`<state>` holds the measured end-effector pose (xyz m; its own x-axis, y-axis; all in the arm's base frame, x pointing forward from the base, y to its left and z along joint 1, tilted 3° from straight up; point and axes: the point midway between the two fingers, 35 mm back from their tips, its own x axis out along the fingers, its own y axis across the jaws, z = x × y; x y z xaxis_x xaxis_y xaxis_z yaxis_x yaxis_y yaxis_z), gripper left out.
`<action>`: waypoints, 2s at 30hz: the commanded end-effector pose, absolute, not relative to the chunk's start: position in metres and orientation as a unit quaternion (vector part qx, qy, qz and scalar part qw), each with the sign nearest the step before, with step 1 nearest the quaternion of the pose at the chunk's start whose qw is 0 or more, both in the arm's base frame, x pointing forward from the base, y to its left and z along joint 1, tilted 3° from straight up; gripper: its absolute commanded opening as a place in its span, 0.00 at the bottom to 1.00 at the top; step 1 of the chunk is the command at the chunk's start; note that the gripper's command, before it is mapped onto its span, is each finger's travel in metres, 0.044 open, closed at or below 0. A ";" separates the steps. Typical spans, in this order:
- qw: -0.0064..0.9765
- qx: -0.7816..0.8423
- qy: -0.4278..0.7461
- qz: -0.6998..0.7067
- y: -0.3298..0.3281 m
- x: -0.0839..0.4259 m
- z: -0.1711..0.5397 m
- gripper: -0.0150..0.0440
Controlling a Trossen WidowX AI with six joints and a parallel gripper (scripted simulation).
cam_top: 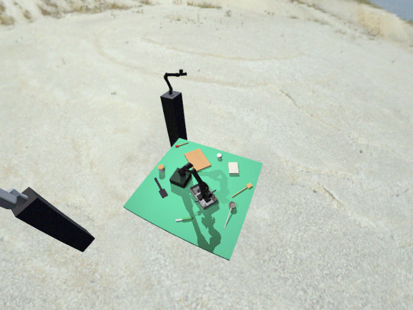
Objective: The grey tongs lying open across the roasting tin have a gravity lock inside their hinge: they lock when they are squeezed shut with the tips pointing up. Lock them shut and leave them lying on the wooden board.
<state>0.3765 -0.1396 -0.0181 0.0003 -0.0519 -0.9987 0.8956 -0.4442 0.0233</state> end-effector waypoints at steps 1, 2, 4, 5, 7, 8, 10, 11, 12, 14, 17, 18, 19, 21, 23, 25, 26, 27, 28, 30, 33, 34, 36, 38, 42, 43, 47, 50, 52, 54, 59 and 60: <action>0.389 0.592 0.356 -0.610 -0.140 0.377 -0.018 0.15; 0.389 0.592 0.356 -0.610 -0.140 0.377 -0.018 0.10; 0.389 0.592 0.356 -0.610 -0.140 0.377 -0.018 0.01; 0.389 0.592 0.356 -0.610 -0.140 0.377 -0.018 0.00; 0.389 0.592 0.357 -0.610 -0.140 0.378 -0.010 0.00; 0.388 0.592 0.357 -0.610 -0.140 0.379 -0.001 0.00; 0.388 0.592 0.358 -0.609 -0.139 0.380 0.021 0.00; 0.388 0.592 0.358 -0.609 -0.138 0.381 0.036 0.00; 0.388 0.592 0.359 -0.609 -0.137 0.380 0.054 0.00; 0.388 0.592 0.359 -0.609 -0.135 0.377 0.079 0.00; 0.388 0.592 0.360 -0.609 -0.135 0.377 0.082 0.00; 0.388 0.592 0.360 -0.609 -0.135 0.377 0.082 0.00; 0.388 0.592 0.360 -0.609 -0.135 0.377 0.082 0.00; 0.388 0.592 0.360 -0.609 -0.135 0.377 0.082 0.00; 0.388 0.592 0.360 -0.609 -0.135 0.377 0.082 0.00; 0.388 0.592 0.360 -0.609 -0.135 0.377 0.082 0.00; 0.388 0.592 0.360 -0.609 -0.135 0.377 0.082 0.00; 0.388 0.587 0.362 -0.611 -0.135 0.376 0.078 0.00; 0.389 0.586 0.364 -0.610 -0.133 0.376 0.078 0.00; 0.392 0.585 0.367 -0.608 -0.128 0.378 0.078 0.00; 0.399 0.580 0.376 -0.602 -0.113 0.381 0.078 0.00; 0.402 0.579 0.379 -0.600 -0.106 0.383 0.077 0.00; 0.410 0.574 0.387 -0.594 -0.093 0.385 0.077 0.00; 0.418 0.568 0.395 -0.589 -0.080 0.387 0.077 0.00; 0.429 0.561 0.407 -0.580 -0.053 0.390 0.076 0.00; 0.431 0.559 0.410 -0.577 -0.046 0.390 0.076 0.00; 0.444 0.549 0.425 -0.566 -0.018 0.391 0.076 0.00; 0.453 0.541 0.434 -0.559 0.001 0.389 0.075 0.00; 0.459 0.538 0.440 -0.554 0.015 0.388 0.075 0.00; 0.466 0.532 0.448 -0.547 0.027 0.387 0.075 0.00; 0.477 0.522 0.460 -0.536 0.057 0.382 0.074 0.00; 0.479 0.520 0.463 -0.534 0.064 0.381 0.074 0.00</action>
<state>0.3851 0.0422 0.0732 -0.0023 -0.0384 -0.9993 0.9900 -0.1409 0.0031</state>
